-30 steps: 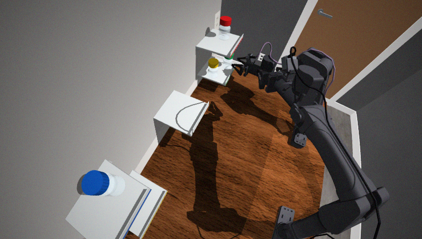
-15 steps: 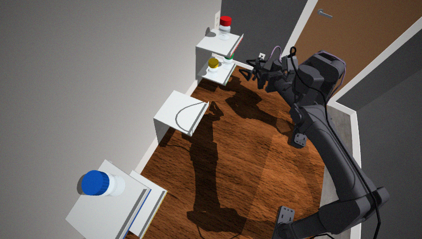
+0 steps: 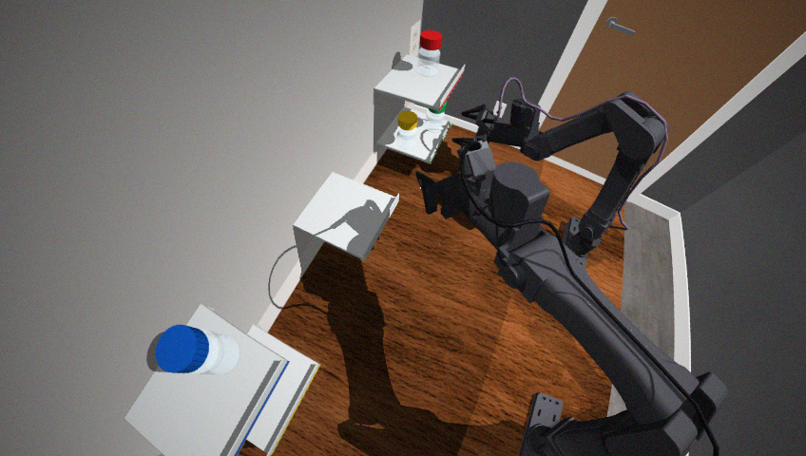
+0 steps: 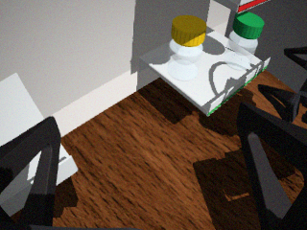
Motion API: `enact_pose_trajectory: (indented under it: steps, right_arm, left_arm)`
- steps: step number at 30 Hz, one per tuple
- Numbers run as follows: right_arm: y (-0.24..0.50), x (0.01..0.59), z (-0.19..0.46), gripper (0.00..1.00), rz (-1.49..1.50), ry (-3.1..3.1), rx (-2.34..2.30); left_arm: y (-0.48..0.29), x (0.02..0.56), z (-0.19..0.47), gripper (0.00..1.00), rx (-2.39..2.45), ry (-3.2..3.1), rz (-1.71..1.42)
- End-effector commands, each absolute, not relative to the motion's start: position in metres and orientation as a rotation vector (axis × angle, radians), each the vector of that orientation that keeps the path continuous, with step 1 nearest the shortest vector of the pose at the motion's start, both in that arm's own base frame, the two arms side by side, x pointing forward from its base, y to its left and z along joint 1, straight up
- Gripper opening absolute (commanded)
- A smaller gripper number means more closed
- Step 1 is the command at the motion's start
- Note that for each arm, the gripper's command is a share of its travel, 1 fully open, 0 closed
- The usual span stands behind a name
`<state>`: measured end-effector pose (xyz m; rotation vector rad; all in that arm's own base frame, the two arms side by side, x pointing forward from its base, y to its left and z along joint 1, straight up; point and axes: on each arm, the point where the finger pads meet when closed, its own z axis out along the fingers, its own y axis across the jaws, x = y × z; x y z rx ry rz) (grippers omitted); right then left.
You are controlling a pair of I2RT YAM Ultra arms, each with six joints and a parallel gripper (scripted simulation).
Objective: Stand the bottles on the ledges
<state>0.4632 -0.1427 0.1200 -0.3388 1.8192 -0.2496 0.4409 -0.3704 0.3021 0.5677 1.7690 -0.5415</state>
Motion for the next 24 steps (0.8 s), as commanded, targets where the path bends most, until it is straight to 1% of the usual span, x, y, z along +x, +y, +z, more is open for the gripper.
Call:
enact_pose_trajectory:
  steps: [1,4,14,18,20,24]
  right_arm:
    - [-0.139,0.465,0.127,1.00,-0.269,1.905,-0.595]
    - [-0.137,0.464,0.126,1.00,-0.268,1.914,-0.636]
    - [-0.123,0.453,0.155,1.00,-0.275,1.871,-1.028]
    - [-0.116,0.445,0.166,1.00,-0.260,1.832,-1.170]
    - [-0.116,0.445,0.166,1.00,-0.260,1.832,-1.170]
    - [-0.102,0.429,0.184,1.00,-0.227,1.756,-1.345]
  left_arm:
    - [-0.337,0.452,0.320,1.00,0.506,1.710,-0.560]
    - [-0.328,0.456,0.319,1.00,0.494,1.709,-0.554]
    - [-0.202,0.492,0.297,1.00,0.352,1.712,-0.422]
    - [-0.152,0.495,0.290,1.00,0.303,1.705,-0.371]
    - [-0.152,0.495,0.290,1.00,0.303,1.705,-0.371]
    - [-0.093,0.492,0.284,1.00,0.249,1.686,-0.308]
